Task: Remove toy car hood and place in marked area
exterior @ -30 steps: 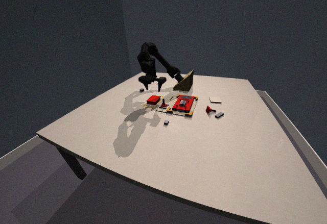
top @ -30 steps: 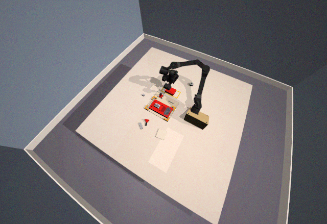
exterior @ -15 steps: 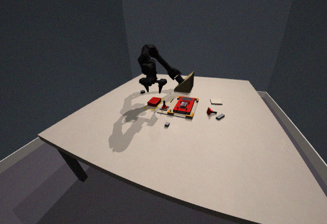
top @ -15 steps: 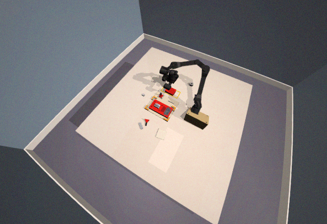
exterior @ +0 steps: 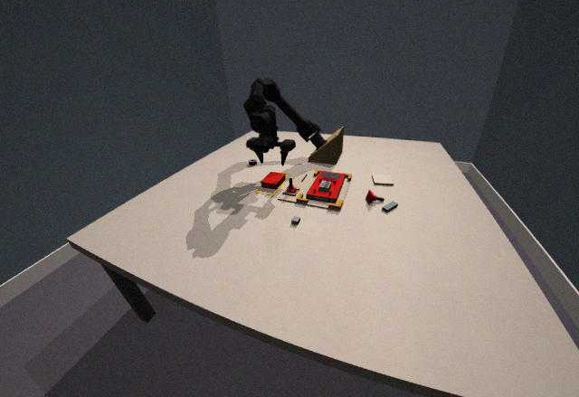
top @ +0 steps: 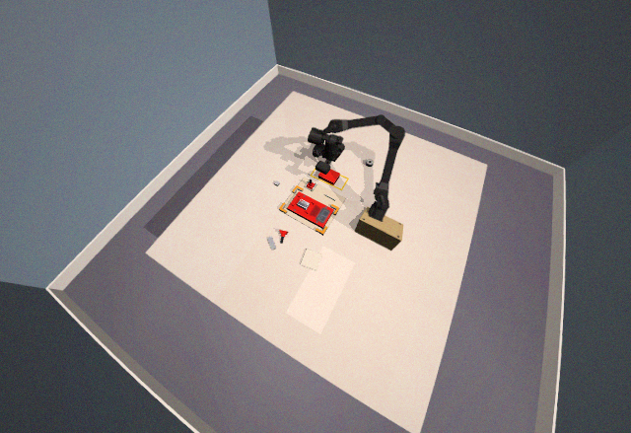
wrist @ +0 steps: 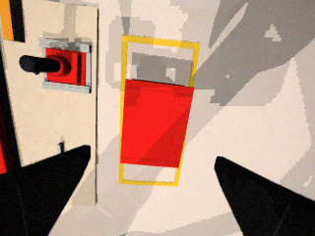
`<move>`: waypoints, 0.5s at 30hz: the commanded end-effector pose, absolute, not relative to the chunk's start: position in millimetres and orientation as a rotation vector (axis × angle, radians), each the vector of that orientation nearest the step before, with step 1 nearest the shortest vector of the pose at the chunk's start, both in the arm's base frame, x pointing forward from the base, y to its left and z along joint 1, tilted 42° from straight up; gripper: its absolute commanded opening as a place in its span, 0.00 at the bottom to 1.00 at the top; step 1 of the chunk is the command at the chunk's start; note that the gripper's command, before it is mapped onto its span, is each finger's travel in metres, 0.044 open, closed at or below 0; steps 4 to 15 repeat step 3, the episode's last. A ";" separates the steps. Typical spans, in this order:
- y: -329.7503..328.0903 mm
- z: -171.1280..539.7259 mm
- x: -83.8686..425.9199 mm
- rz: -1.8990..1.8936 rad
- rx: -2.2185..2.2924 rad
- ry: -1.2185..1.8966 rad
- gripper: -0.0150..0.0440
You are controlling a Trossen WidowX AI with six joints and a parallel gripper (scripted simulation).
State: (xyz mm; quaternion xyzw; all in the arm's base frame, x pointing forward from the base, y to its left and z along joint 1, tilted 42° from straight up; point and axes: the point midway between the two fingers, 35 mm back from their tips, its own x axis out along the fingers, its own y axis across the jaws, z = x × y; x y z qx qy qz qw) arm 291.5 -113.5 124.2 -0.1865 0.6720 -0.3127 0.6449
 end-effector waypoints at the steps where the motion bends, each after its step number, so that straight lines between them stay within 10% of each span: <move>1: -114.2 125.3 291.7 -0.720 -0.426 1.526 1.00; 15: -114.2 125.3 291.7 -0.720 -0.426 1.526 1.00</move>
